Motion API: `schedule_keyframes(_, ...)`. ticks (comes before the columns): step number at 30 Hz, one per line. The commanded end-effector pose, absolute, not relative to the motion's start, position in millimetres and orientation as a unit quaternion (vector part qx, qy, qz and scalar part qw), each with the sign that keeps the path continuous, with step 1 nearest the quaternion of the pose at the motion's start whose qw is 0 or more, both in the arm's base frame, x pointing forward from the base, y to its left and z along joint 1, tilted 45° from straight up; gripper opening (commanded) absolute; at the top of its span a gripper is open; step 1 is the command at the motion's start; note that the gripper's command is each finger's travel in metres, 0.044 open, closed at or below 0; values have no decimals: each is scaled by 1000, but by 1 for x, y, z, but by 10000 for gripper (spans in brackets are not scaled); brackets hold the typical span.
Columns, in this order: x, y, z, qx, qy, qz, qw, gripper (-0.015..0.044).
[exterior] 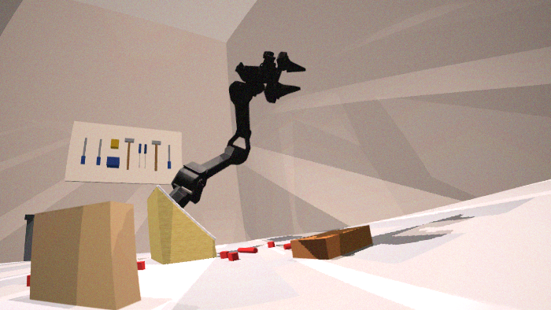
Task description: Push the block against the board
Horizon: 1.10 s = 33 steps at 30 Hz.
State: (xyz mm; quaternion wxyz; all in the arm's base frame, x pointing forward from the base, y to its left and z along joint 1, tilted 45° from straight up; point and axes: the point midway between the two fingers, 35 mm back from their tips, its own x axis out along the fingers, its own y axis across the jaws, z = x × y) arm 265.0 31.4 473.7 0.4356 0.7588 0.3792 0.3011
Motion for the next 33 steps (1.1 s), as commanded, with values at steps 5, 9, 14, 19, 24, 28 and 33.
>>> schedule_keyframes(5,271,27,474,765,372,299,433,269)
schedule_keyframes(9,298,6,471,791,339,287,422,164)
schedule_keyframes(14,338,-18,458,807,309,269,426,32)
schedule_keyframes(19,376,-34,439,811,292,249,442,0)
schedule_keyframes(24,412,-51,413,813,279,221,461,0)
schedule_keyframes(28,438,-65,387,814,274,192,475,0)
schedule_keyframes(33,468,-81,350,810,275,153,496,0)
